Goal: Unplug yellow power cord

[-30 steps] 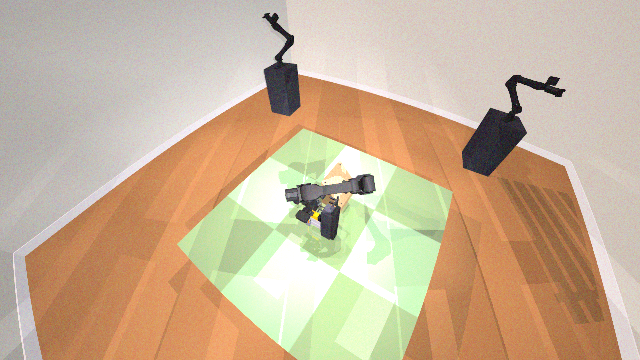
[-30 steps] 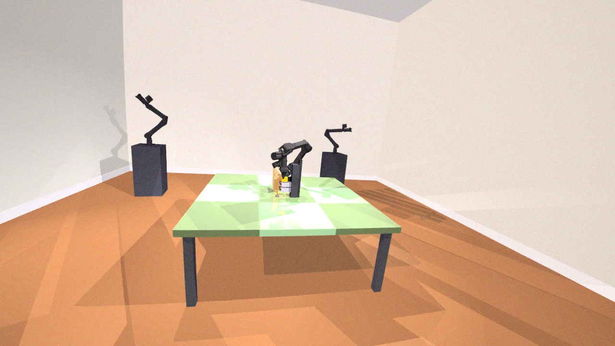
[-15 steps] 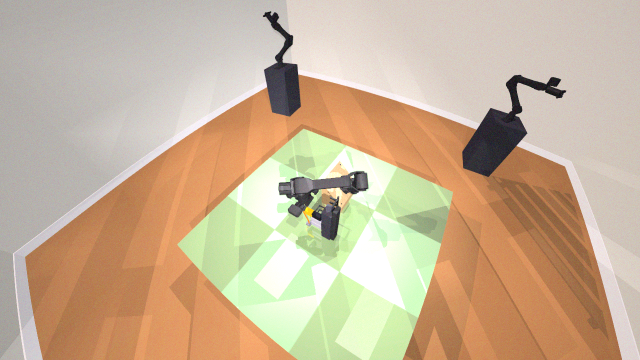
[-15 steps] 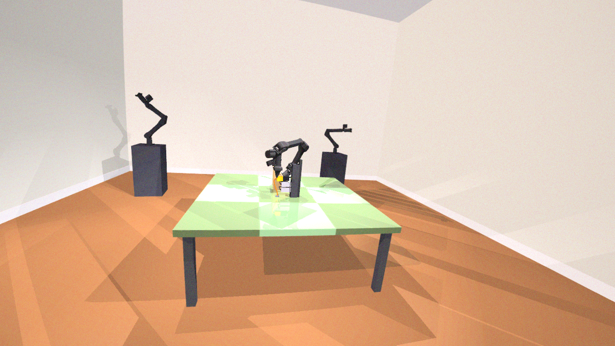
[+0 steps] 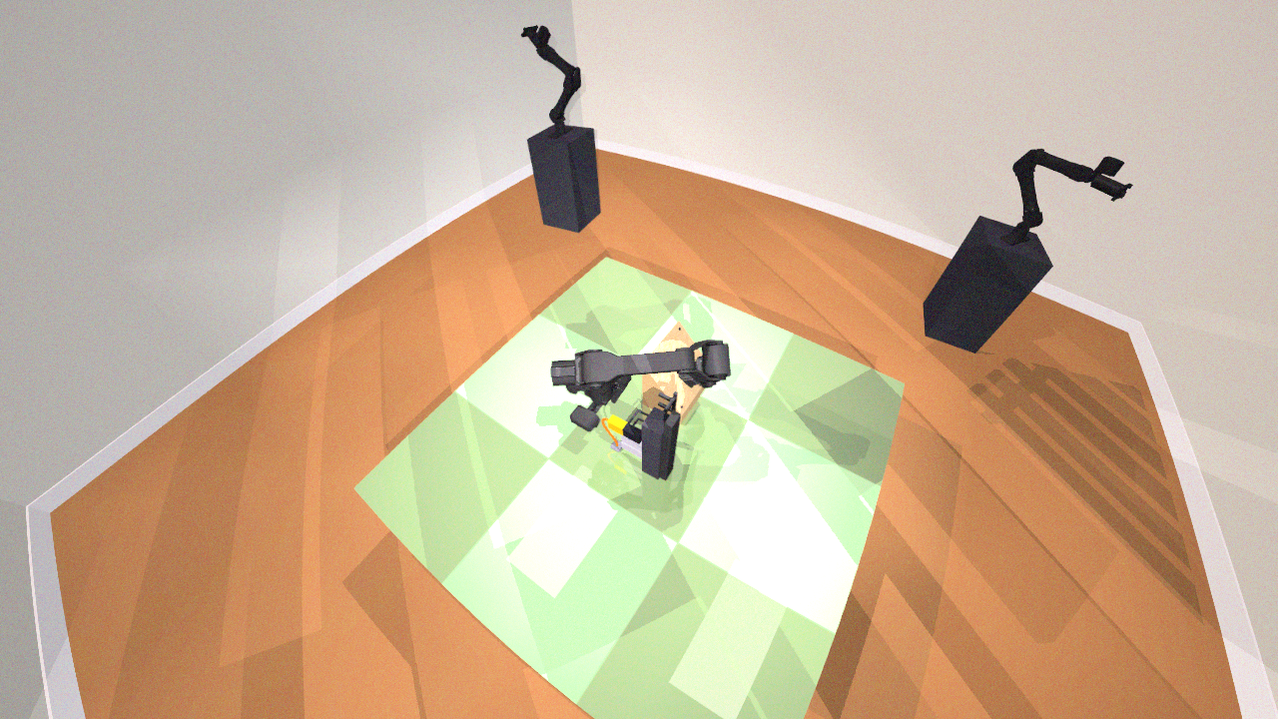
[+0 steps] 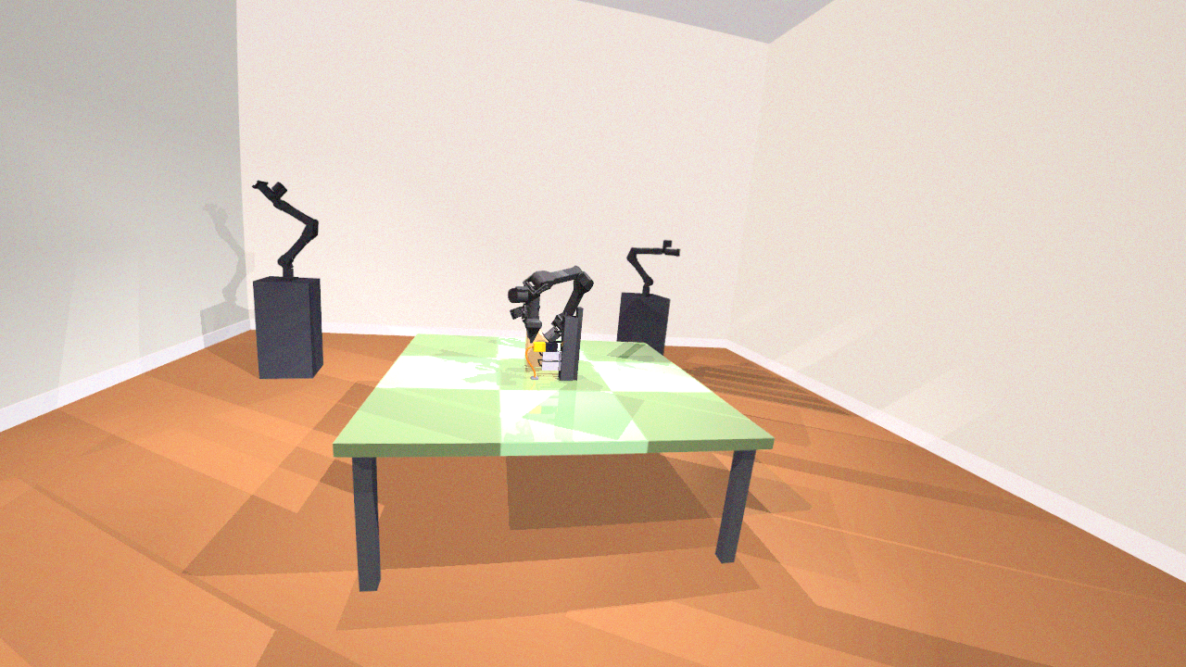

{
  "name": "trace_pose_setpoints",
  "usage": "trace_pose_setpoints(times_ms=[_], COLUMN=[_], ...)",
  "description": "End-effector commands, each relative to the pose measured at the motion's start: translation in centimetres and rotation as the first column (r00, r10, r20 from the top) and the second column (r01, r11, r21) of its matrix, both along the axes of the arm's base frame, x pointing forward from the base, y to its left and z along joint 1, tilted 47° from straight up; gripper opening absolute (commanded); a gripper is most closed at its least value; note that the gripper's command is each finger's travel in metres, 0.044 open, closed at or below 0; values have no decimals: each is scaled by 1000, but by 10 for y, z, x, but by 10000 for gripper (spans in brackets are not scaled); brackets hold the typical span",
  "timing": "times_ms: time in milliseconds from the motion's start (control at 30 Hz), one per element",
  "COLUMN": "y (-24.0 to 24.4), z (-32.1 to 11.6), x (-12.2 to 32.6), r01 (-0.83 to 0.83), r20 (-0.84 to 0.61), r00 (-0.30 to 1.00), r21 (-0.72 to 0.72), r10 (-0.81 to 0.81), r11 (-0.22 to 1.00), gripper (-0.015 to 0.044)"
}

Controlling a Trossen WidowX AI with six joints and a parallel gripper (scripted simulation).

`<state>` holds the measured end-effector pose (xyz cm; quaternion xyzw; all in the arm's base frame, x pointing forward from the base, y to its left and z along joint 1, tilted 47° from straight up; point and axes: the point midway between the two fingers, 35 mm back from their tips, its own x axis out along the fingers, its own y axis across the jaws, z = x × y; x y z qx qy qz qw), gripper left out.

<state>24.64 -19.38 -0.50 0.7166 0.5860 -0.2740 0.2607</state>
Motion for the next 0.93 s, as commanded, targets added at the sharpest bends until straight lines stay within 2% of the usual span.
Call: trace_pose_setpoints(times_ms=[0, 100, 900], y=[-25, -37, -37], z=[-17, -26, -26], x=[-5, -8, -8], r01=[3, 3, 3], r20=[-3, -3, -3], r00=[1000, 1000, 1000], r21=[-4, -4, -4], r10=[-3, -3, -3], r11=[1000, 1000, 1000], gripper=[440, 440, 440])
